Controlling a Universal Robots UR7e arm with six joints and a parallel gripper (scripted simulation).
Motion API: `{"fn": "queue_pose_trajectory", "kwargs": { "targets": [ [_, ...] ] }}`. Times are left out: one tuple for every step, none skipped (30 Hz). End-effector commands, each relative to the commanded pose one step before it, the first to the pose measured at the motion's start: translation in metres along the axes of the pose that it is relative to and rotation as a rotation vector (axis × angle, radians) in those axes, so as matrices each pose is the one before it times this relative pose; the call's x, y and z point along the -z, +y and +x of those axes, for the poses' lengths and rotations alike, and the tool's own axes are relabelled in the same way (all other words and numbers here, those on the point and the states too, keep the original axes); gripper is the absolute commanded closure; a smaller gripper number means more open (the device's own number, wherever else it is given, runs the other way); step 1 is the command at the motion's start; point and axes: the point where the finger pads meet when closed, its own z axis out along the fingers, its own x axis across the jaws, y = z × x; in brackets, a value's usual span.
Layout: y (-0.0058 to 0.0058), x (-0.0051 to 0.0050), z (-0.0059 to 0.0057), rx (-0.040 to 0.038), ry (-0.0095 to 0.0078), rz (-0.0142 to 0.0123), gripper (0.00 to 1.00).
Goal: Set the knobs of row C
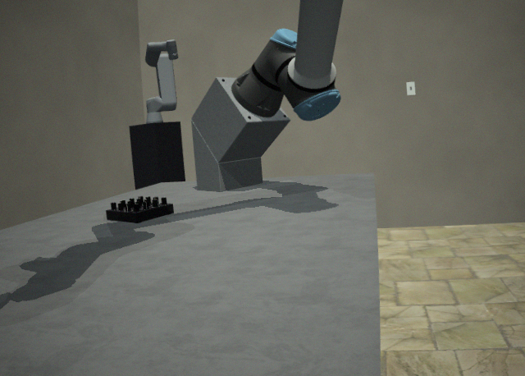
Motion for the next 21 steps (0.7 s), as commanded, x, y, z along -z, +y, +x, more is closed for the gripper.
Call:
{"fn": "queue_pose_trajectory", "kwargs": {
  "targets": [
    [0.00024, 0.00099, -0.00065, 0.00075, -0.00153, 0.00012, 0.00],
    [0.00000, 0.00000, 0.00000, 0.00000, 0.00000, 0.00000, 0.00],
    [0.00000, 0.00000, 0.00000, 0.00000, 0.00000, 0.00000, 0.00],
    [0.00000, 0.00000, 0.00000, 0.00000, 0.00000, 0.00000, 0.00],
    [0.00000, 0.00000, 0.00000, 0.00000, 0.00000, 0.00000, 0.00],
    [0.00000, 0.00000, 0.00000, 0.00000, 0.00000, 0.00000, 0.00],
    [0.00000, 0.00000, 0.00000, 0.00000, 0.00000, 0.00000, 0.00],
    [0.00000, 0.00000, 0.00000, 0.00000, 0.00000, 0.00000, 0.00],
    [0.00000, 0.00000, 0.00000, 0.00000, 0.00000, 0.00000, 0.00],
    [0.00000, 0.00000, 0.00000, 0.00000, 0.00000, 0.00000, 0.00],
    [0.00000, 0.00000, 0.00000, 0.00000, 0.00000, 0.00000, 0.00],
    [0.00000, 0.00000, 0.00000, 0.00000, 0.00000, 0.00000, 0.00],
    [0.00000, 0.00000, 0.00000, 0.00000, 0.00000, 0.00000, 0.00],
    [0.00000, 0.00000, 0.00000, 0.00000, 0.00000, 0.00000, 0.00],
    [0.00000, 0.00000, 0.00000, 0.00000, 0.00000, 0.00000, 0.00],
    [0.00000, 0.00000, 0.00000, 0.00000, 0.00000, 0.00000, 0.00],
    [0.00000, 0.00000, 0.00000, 0.00000, 0.00000, 0.00000, 0.00],
    [0.00037, 0.00138, -0.00093, 0.00134, -0.00210, 0.00046, 0.00],
    [-0.00008, 0.00000, 0.00003, 0.00005, 0.00002, 0.00005, 0.00],
    [-0.00022, -0.00001, 0.00009, 0.00013, 0.00007, 0.00012, 0.00],
    [-0.00042, -0.00001, 0.00016, 0.00025, 0.00013, 0.00023, 0.00]
  ]
}}
